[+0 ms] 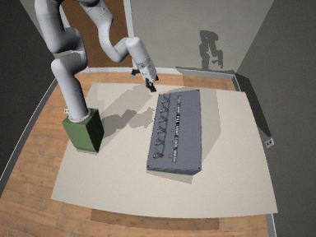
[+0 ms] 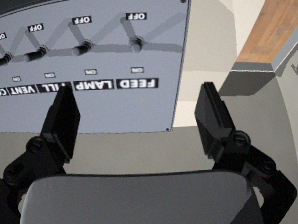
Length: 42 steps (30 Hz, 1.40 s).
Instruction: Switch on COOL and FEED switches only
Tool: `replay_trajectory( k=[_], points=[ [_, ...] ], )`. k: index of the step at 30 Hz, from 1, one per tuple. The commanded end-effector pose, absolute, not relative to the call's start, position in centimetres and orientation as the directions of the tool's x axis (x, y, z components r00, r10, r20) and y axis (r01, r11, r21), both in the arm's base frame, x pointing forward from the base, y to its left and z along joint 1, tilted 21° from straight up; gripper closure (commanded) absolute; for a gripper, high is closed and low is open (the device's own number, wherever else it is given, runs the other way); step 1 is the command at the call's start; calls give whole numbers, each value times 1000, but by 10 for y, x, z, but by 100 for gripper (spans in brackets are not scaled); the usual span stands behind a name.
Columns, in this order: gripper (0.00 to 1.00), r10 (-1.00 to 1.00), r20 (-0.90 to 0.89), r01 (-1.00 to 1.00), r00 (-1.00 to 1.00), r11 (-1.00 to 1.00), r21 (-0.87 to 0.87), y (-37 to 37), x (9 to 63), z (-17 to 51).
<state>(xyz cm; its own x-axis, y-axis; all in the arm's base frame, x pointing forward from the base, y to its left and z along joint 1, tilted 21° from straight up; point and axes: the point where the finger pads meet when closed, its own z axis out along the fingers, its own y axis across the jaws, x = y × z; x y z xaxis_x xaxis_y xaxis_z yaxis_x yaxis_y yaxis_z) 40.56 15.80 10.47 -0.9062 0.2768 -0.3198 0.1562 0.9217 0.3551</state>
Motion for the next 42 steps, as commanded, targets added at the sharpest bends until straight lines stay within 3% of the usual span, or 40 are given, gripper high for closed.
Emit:
replay_trajectory(
  k=[1,15,42],
  points=[
    [0,278,-324,156,-904,921,357,161,412,96],
    [0,278,-324,155,-904,921,357,173,429,56],
    [0,278,-324,155,-904,921,357,174,430,55]
  ],
)
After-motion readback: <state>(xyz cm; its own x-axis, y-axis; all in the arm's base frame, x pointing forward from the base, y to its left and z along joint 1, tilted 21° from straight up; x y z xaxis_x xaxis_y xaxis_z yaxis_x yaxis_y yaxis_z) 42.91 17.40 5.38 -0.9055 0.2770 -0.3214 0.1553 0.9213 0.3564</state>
